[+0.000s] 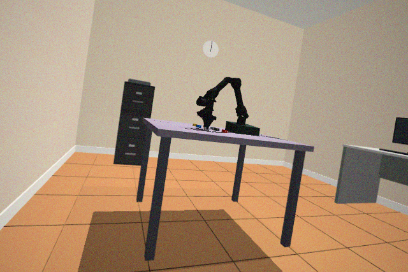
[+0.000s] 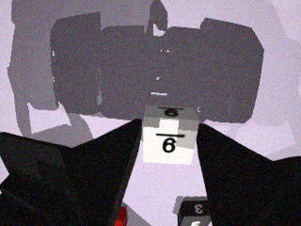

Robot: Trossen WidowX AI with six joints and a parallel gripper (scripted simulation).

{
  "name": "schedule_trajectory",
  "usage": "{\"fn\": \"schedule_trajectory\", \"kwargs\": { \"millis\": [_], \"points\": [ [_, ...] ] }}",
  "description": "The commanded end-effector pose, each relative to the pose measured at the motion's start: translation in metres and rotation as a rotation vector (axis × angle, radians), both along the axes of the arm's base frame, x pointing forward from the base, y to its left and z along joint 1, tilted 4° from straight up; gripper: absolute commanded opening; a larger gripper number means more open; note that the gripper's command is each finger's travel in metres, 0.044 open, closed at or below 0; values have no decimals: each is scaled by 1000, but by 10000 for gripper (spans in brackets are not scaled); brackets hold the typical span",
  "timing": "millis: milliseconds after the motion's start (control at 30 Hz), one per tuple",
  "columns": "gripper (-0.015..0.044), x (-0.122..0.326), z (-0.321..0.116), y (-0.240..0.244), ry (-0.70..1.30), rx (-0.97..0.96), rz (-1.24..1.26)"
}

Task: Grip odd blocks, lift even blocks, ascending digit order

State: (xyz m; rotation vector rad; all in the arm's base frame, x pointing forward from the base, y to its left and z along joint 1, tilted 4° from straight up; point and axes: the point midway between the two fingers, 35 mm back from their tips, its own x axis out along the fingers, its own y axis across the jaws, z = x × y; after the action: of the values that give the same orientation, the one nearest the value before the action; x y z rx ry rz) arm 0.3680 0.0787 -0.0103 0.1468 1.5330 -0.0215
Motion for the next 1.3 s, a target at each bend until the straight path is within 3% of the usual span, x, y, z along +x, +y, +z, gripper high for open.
{"fn": "schedule_trajectory", "kwargs": {
  "millis": [0, 567, 933, 1267],
  "points": [
    [120, 0, -1, 1, 2, 5, -5],
    [120, 0, -1, 1, 2, 5, -5],
    [400, 0, -1, 1, 2, 5, -5],
    [400, -1, 36, -2, 1, 5, -5]
  ]
}}
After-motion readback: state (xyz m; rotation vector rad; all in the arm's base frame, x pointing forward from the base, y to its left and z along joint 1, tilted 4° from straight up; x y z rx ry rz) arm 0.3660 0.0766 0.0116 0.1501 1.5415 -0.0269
